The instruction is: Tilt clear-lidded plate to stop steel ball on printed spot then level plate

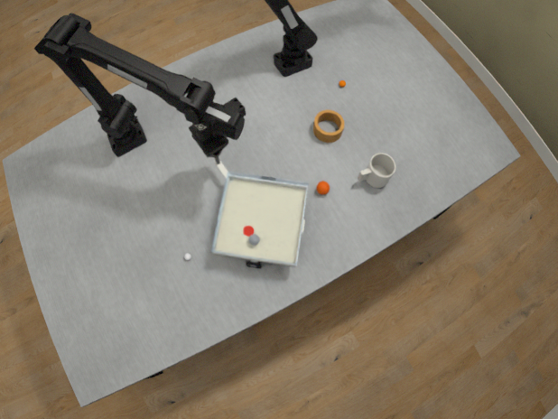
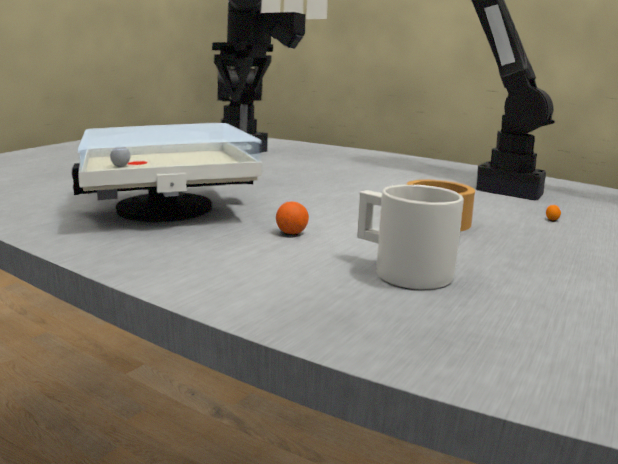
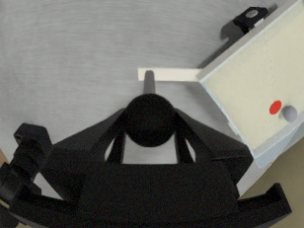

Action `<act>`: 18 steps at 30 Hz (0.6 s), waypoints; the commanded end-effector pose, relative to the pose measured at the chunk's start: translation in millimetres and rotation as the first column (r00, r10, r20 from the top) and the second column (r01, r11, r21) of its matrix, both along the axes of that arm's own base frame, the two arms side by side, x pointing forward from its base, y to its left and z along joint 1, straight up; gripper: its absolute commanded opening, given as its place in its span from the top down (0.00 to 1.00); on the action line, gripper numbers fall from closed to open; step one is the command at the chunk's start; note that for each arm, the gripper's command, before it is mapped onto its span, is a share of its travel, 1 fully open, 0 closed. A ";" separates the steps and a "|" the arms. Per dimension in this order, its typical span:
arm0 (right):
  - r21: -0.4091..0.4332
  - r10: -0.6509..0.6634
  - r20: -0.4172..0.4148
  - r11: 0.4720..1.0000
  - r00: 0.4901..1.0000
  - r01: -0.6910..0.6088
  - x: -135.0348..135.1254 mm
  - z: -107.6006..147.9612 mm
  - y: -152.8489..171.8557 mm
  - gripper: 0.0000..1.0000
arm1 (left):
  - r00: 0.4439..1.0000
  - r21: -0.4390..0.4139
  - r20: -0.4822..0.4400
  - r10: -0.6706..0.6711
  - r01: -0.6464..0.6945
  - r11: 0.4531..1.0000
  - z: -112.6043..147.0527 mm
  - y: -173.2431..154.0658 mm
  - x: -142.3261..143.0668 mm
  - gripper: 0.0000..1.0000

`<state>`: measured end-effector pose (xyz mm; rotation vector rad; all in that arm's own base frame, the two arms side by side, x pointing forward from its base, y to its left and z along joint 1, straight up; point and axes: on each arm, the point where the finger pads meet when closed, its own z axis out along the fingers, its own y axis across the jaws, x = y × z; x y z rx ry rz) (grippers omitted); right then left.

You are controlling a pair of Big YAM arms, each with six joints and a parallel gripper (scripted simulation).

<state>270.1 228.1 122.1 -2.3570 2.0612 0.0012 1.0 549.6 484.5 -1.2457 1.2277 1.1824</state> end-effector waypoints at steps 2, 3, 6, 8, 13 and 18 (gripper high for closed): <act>-0.009 -0.009 -0.004 1.000 1.000 0.009 -1.3 -12.6 1.1 1.00 | 1.000 0.039 -0.013 0.009 -0.009 0.999 16.0 -4.7 -6.8 0.00; -0.009 -0.007 -0.004 1.000 1.000 0.007 -1.7 -12.7 1.7 1.00 | 1.000 0.039 -0.013 0.009 -0.009 0.999 16.0 -4.7 -6.8 0.00; -0.009 -0.005 -0.004 1.000 1.000 0.004 -2.5 -12.9 2.9 1.00 | 1.000 0.039 -0.013 0.009 -0.009 0.999 16.0 -4.7 -6.8 0.00; -0.008 -0.003 -0.005 1.000 1.000 0.003 -3.0 -13.1 3.6 1.00 | 1.000 0.039 -0.013 0.009 -0.009 0.999 16.0 -4.7 -6.8 0.00; -0.008 -0.003 -0.005 1.000 1.000 0.003 -3.3 -13.5 4.1 1.00 | 1.000 0.039 -0.013 0.009 -0.009 0.999 16.0 -4.7 -6.8 0.00; -0.008 -0.003 -0.006 1.000 1.000 0.003 -3.9 -14.7 4.6 1.00 | 1.000 0.039 -0.013 0.009 -0.009 0.999 16.0 -4.7 -6.8 0.00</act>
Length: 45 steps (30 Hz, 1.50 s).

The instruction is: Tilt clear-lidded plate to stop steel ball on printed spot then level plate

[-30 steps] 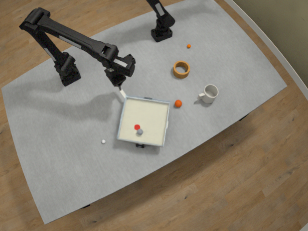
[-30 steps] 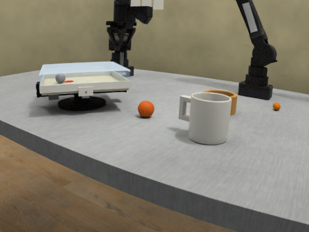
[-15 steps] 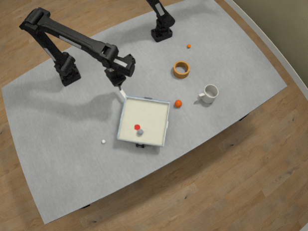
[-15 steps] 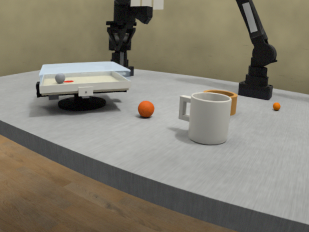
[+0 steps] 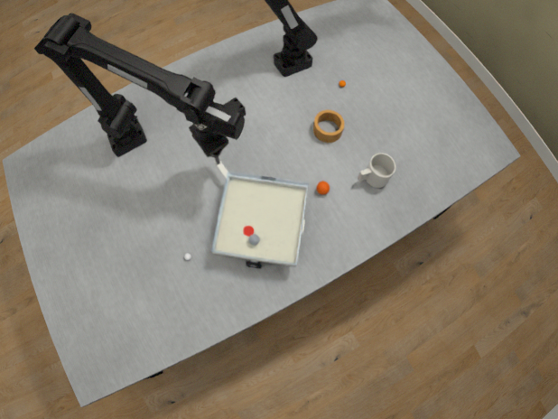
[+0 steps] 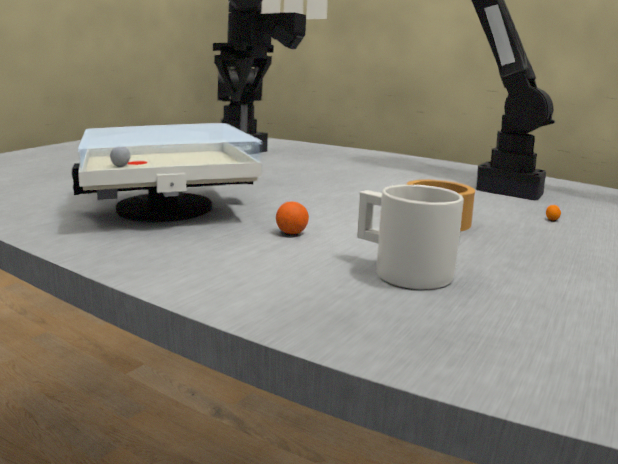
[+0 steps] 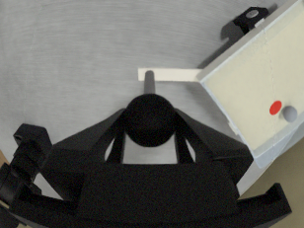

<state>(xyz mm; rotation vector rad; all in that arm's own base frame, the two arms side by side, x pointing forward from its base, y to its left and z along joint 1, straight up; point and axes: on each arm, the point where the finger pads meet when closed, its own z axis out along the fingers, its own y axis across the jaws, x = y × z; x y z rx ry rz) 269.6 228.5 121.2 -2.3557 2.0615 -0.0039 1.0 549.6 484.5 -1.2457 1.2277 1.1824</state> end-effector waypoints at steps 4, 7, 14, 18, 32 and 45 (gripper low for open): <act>-0.005 -0.007 -0.009 1.000 1.000 0.007 -2.5 -13.6 2.7 1.00 | 1.000 0.039 -0.013 0.009 -0.009 0.999 16.0 -4.7 -6.8 0.00; -0.005 -0.012 -0.009 1.000 1.000 0.012 -1.3 -13.5 1.0 1.00 | 1.000 0.039 -0.013 0.009 -0.009 0.999 16.0 -4.7 -6.8 0.00; -0.005 -0.013 -0.009 1.000 1.000 0.013 0.7 -13.3 -1.9 1.00 | 1.000 0.039 -0.013 0.009 -0.009 0.999 16.0 -4.7 -6.8 0.00; -0.005 -0.013 -0.009 1.000 1.000 0.013 2.1 -13.2 -4.1 1.00 | 1.000 0.039 -0.013 0.009 -0.009 0.999 16.0 -4.7 -6.8 0.00; -0.005 -0.003 -0.009 1.000 1.000 0.003 2.5 -12.9 -6.3 1.00 | 1.000 0.039 -0.013 0.009 -0.009 0.999 16.0 -4.7 -6.8 0.00; 0.001 -0.003 -0.001 1.000 1.000 0.003 3.5 -8.3 -8.4 1.00 | 1.000 0.039 -0.013 0.009 -0.009 0.999 16.0 -4.7 -6.8 0.00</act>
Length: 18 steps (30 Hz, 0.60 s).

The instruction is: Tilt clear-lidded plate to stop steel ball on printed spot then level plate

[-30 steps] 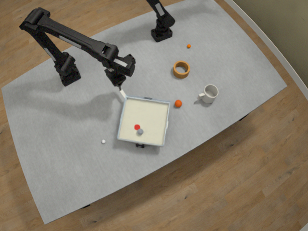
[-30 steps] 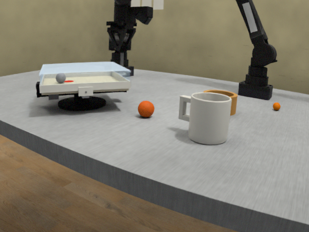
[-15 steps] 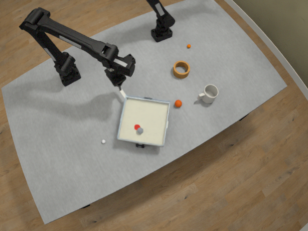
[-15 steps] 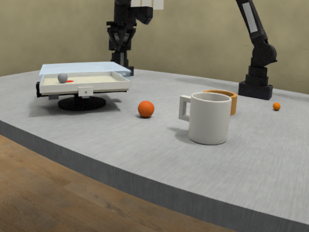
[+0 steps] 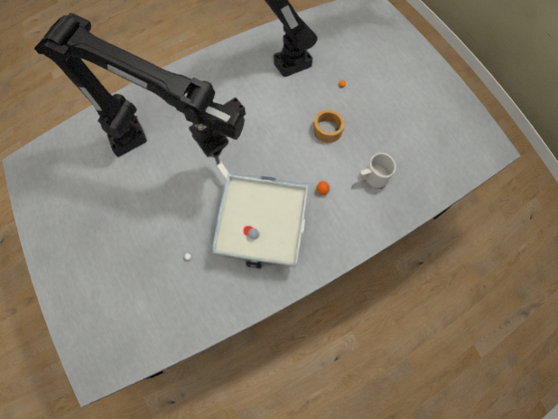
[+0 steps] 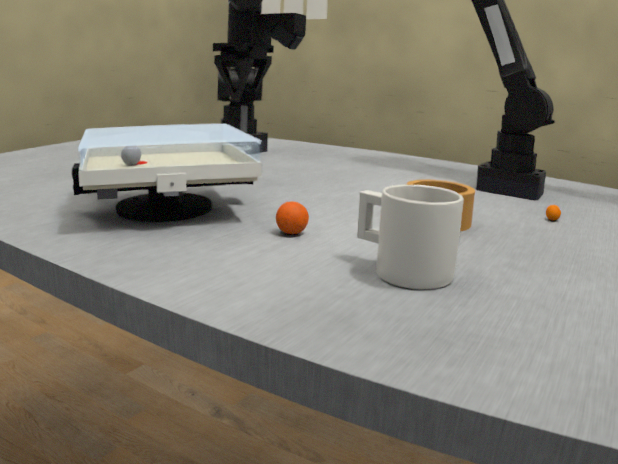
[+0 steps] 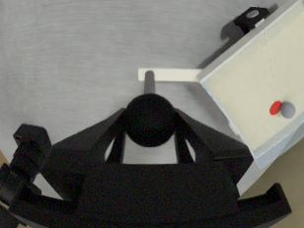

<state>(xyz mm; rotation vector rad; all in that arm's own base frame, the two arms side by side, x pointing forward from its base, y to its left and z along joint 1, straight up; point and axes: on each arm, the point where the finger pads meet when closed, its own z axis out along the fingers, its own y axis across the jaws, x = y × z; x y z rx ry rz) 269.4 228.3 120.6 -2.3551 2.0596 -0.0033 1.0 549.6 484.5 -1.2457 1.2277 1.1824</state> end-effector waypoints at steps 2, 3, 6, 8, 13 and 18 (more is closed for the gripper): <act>0.000 -0.004 0.000 1.000 1.000 0.004 4.3 -6.0 -8.3 1.00 | 1.000 0.039 -0.013 0.009 -0.009 0.999 16.0 -4.7 -6.8 0.00; 0.001 -0.004 0.000 1.000 1.000 0.004 4.4 -5.3 -8.4 1.00 | 1.000 0.039 -0.013 0.009 -0.009 0.999 16.0 -4.7 -6.8 0.00; -0.008 -0.004 -0.010 1.000 1.000 0.004 2.1 -3.2 -11.2 1.00 | 1.000 0.039 -0.013 0.009 -0.009 0.999 16.0 -4.7 -6.8 0.00; -0.013 -0.004 -0.015 1.000 1.000 0.004 1.0 -1.8 -12.6 1.00 | 1.000 0.039 -0.013 0.009 -0.009 0.999 16.0 -4.7 -6.8 0.00; -0.013 -0.004 -0.013 1.000 1.000 0.004 2.1 0.6 -13.0 1.00 | 1.000 0.039 -0.013 0.009 -0.009 0.999 16.0 -4.7 -6.8 0.00; -0.001 -0.004 0.003 1.000 1.000 0.004 8.8 8.9 -8.2 1.00 | 1.000 0.039 -0.013 0.009 -0.009 0.999 16.0 -4.7 -6.8 0.00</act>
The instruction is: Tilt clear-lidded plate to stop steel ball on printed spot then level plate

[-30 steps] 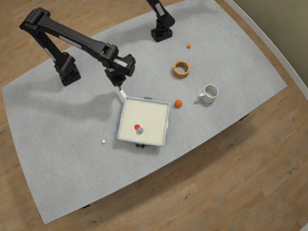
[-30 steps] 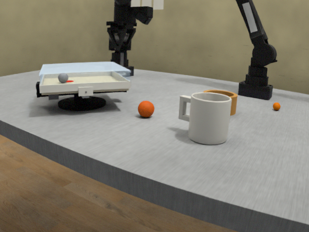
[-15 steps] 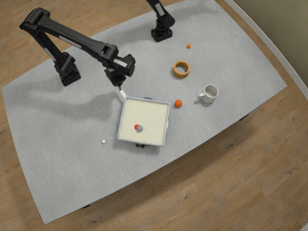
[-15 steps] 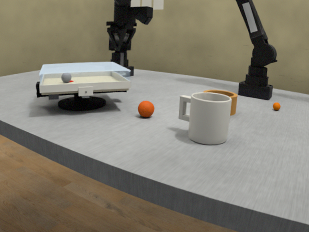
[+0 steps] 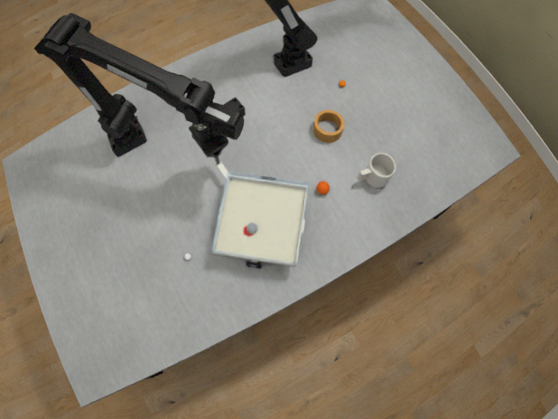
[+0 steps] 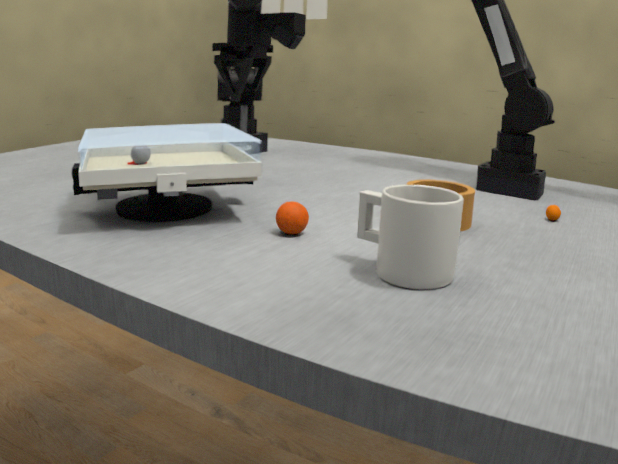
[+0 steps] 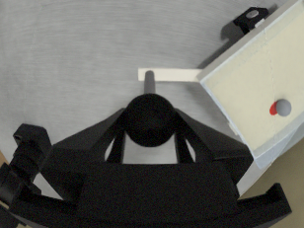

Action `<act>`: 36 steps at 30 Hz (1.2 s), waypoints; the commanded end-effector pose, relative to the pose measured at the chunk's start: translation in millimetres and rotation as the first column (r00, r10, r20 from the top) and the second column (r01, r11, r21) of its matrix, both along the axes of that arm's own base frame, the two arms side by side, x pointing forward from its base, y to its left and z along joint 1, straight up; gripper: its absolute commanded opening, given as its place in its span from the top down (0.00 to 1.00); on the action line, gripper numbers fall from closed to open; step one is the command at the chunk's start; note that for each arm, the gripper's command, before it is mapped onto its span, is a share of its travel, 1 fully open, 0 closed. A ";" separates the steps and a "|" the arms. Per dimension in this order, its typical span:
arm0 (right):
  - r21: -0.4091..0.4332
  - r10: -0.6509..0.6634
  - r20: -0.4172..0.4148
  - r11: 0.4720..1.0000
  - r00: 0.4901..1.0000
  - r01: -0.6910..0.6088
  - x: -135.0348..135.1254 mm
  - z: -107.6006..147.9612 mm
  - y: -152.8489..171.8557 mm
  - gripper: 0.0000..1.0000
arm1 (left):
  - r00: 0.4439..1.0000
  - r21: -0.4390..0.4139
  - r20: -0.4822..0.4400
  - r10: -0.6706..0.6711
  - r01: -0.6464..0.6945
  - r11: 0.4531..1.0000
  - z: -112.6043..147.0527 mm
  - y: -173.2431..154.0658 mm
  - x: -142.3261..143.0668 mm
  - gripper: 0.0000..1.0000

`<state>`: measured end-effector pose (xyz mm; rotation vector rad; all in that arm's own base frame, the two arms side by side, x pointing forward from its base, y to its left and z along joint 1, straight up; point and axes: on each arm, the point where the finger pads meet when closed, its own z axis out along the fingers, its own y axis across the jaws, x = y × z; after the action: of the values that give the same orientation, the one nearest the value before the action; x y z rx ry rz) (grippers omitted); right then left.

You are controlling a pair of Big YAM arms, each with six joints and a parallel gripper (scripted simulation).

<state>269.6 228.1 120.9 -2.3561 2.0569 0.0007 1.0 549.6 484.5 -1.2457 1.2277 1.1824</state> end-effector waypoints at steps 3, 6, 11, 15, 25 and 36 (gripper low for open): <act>0.014 -0.006 0.025 1.000 1.000 0.005 17.2 19.4 -1.4 1.00 | 1.000 0.039 -0.013 0.009 -0.009 0.999 16.0 -4.7 -6.8 0.00; 0.010 -0.006 0.020 1.000 1.000 0.005 16.4 17.7 -1.8 1.00 | 1.000 0.039 -0.013 0.009 -0.009 0.999 16.0 -4.7 -6.8 0.00; 0.004 -0.006 0.014 1.000 1.000 0.006 17.6 14.7 1.3 1.00 | 1.000 0.039 -0.013 0.009 -0.009 0.999 16.0 -4.7 -6.8 0.00; 0.006 -0.006 0.016 1.000 1.000 0.006 18.5 15.6 4.1 1.00 | 1.000 0.039 -0.013 0.009 -0.009 0.999 16.0 -4.7 -6.8 0.00; 0.009 -0.008 0.019 1.000 1.000 0.008 13.8 15.7 14.5 1.00 | 1.000 0.039 -0.013 0.009 -0.009 0.999 16.0 -4.7 -6.8 0.00; 0.024 -0.005 0.029 1.000 1.000 0.005 14.5 14.0 22.6 1.00 | 1.000 0.039 -0.013 0.009 -0.009 0.999 16.0 -4.7 -6.8 0.00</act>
<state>270.3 227.8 122.5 -2.3547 2.0634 -0.0047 1.0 549.6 484.5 -1.2457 1.2277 1.1824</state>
